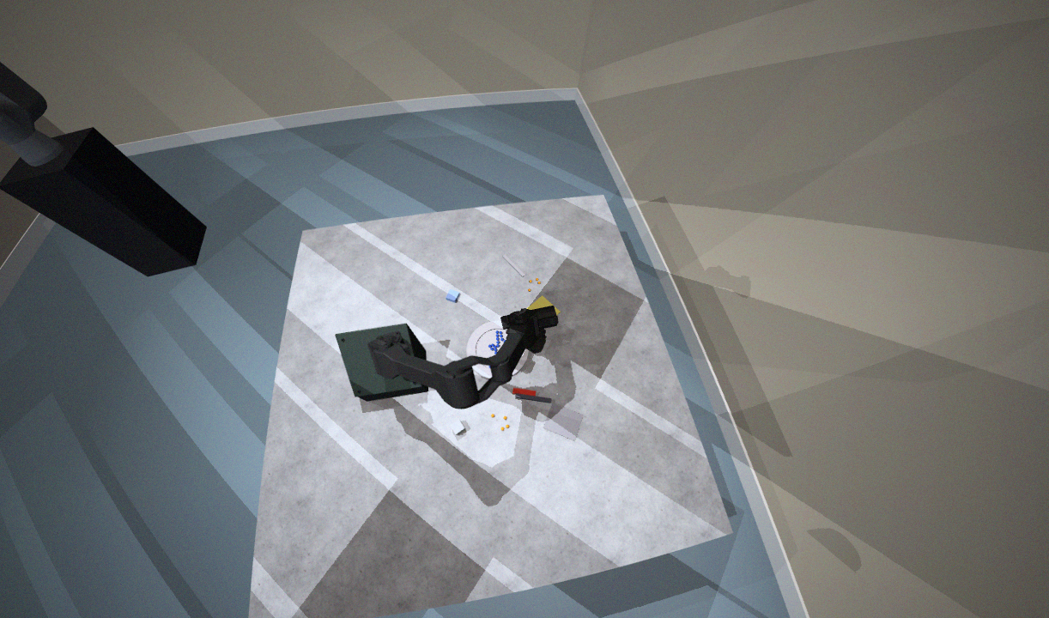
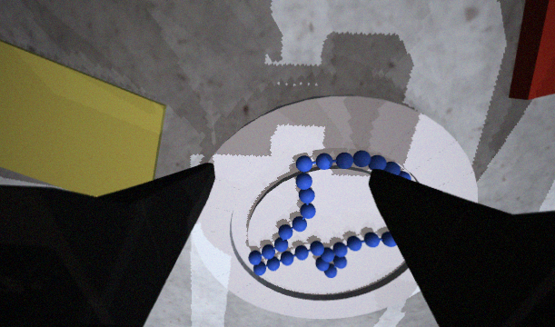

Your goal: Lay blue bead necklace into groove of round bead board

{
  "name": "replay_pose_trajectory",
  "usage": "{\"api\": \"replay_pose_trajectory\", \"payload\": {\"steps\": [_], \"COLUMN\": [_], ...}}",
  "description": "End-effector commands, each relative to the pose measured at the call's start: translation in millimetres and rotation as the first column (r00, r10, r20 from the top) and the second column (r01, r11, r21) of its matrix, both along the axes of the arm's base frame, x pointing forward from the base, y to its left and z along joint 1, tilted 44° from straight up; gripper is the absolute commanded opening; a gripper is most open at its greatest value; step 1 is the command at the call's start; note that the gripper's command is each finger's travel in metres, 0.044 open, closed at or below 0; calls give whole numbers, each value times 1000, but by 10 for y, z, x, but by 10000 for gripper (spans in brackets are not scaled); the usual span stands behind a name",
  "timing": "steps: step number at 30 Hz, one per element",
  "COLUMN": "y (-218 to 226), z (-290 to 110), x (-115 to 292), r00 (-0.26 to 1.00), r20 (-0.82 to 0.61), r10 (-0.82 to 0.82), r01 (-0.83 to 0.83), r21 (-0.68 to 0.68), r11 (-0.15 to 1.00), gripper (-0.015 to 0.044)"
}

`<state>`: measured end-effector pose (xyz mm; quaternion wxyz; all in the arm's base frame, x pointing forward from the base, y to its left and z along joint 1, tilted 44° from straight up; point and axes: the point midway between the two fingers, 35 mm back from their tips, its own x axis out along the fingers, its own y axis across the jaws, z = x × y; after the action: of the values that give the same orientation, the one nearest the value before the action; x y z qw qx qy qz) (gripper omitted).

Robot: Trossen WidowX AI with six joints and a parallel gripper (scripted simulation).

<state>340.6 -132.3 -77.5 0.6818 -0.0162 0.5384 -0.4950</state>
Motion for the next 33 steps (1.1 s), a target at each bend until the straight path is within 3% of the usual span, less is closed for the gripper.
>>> {"api": "replay_pose_trajectory", "payload": {"steps": [1, 18, 30, 33], "y": [2, 2, 196, 121], "z": [9, 9, 219, 143], "x": [4, 4, -82, -90], "r00": [1000, 1000, 990, 990], "r20": [4, 4, -95, -96], "r10": [-2, -2, 102, 102], "r01": [2, 2, -101, -101], "r21": [0, 0, 16, 15], "r11": [1000, 1000, 995, 995], "gripper": [440, 440, 125, 120]}}
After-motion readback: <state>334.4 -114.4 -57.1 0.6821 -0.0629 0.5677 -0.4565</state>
